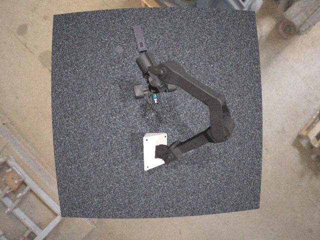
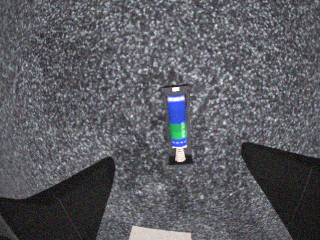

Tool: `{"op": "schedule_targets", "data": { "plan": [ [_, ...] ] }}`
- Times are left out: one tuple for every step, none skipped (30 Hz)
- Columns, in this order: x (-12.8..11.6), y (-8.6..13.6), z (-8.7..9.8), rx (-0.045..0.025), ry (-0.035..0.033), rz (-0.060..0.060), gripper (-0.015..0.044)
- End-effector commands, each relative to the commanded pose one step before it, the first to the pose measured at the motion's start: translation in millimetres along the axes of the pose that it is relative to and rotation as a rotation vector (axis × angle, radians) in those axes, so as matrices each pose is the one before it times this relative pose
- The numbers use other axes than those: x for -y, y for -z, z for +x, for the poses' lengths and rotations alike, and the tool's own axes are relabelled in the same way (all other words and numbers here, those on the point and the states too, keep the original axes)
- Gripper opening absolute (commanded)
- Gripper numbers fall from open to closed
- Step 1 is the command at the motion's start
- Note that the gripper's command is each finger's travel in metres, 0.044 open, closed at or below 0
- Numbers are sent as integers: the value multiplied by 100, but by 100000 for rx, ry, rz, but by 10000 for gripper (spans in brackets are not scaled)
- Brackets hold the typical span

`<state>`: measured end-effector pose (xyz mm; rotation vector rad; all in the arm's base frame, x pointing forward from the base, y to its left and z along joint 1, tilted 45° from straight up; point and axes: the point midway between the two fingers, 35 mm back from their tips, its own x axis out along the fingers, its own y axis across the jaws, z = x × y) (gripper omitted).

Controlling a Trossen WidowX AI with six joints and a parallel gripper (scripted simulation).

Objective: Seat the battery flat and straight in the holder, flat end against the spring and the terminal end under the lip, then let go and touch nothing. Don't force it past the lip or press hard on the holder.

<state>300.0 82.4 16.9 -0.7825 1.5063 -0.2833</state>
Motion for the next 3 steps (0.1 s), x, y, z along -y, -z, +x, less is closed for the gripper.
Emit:
{"op": "schedule_targets", "data": {
  "plan": [
    [-60, 18, -70, -180, -599, 370, 440],
    [0, 0, 0, 0, 0, 0, 440],
    [0, 0, 0, 0, 0, 0, 440]
  ]
}}
